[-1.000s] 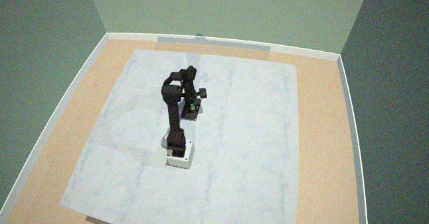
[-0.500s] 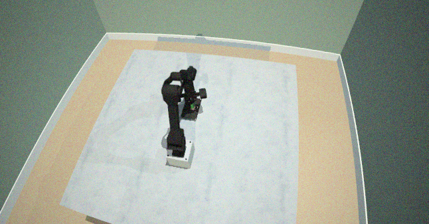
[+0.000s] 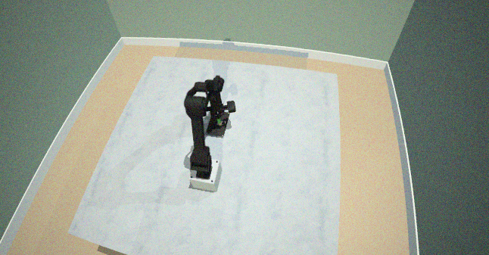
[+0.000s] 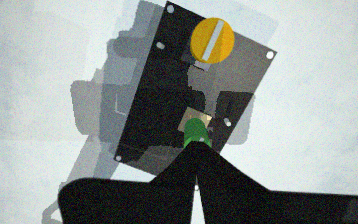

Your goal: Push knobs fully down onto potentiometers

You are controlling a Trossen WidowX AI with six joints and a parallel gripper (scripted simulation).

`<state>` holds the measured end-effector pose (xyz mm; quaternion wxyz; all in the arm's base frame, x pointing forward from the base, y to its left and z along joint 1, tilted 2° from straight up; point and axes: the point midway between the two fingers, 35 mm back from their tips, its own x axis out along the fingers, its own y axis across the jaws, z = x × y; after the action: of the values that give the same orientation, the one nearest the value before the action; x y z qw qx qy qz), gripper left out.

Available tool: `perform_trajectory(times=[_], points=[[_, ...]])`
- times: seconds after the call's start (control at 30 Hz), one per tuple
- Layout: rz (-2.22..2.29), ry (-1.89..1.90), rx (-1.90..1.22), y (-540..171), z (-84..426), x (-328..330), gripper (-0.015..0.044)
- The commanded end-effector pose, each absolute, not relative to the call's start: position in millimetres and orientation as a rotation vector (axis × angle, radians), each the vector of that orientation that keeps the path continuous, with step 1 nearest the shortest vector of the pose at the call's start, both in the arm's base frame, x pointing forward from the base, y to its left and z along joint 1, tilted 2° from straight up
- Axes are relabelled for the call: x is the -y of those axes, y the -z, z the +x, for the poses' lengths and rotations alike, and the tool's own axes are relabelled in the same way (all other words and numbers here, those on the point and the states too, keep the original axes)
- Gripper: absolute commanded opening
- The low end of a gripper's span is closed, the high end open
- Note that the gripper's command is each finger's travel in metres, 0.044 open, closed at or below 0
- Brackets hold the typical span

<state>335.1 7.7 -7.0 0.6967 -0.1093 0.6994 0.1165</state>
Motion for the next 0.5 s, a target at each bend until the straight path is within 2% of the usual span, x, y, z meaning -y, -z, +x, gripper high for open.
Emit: perform_trajectory(times=[0.0,0.47], points=[[-0.252,-0.261,-1.56,6.9,335.1,-7.1,0.0],[-0.252,-0.261,-1.56,8.9,335.1,-7.1,0.0]])
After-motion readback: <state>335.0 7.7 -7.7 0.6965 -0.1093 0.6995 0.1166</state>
